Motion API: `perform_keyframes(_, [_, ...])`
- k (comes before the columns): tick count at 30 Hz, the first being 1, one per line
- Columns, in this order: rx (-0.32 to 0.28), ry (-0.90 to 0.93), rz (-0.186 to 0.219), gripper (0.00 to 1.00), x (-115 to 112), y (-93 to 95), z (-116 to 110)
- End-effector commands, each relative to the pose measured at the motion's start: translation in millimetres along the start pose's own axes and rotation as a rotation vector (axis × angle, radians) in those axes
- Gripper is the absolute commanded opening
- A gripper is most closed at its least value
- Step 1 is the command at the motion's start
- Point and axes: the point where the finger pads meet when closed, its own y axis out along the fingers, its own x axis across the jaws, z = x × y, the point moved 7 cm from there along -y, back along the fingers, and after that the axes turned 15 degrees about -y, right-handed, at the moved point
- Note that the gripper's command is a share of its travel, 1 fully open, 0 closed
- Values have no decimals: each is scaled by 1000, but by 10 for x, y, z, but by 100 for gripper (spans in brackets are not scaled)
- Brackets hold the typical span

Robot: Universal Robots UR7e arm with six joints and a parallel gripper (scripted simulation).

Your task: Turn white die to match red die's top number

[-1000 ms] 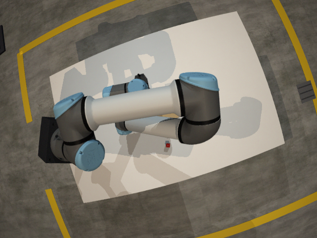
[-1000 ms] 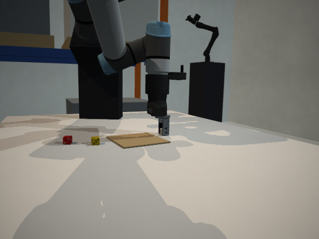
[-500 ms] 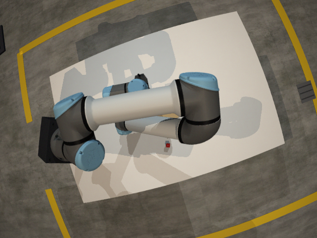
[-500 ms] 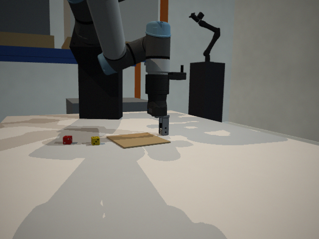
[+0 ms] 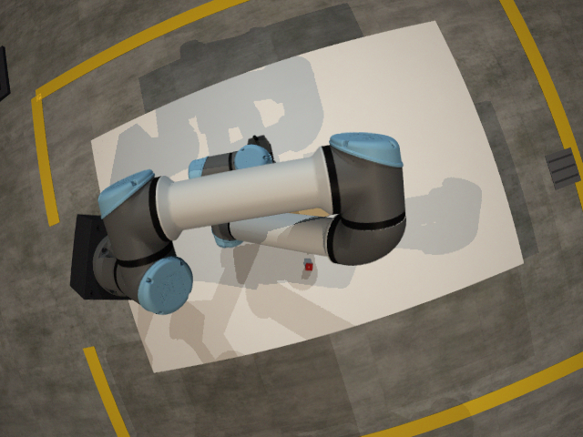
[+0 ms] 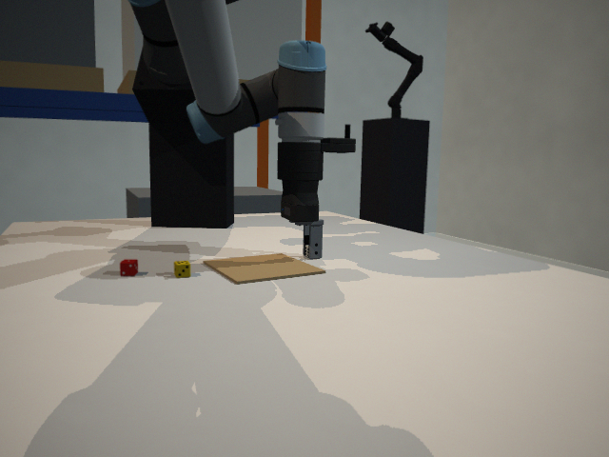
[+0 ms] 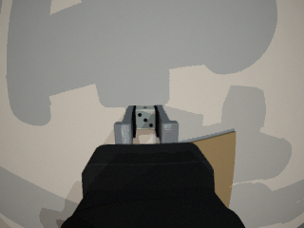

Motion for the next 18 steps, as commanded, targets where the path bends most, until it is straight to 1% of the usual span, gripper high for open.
perform_keyframes(1, [0, 0, -1, 40, 3, -4, 1])
perform_keyframes(6, [0, 0, -1, 40, 3, -24, 1])
perform_keyframes(10, [0, 0, -1, 40, 2, -135, 1])
perform_keyframes(12, [0, 0, -1, 40, 2, -135, 1])
perform_keyframes(18, [0, 0, -1, 40, 2, -459, 1])
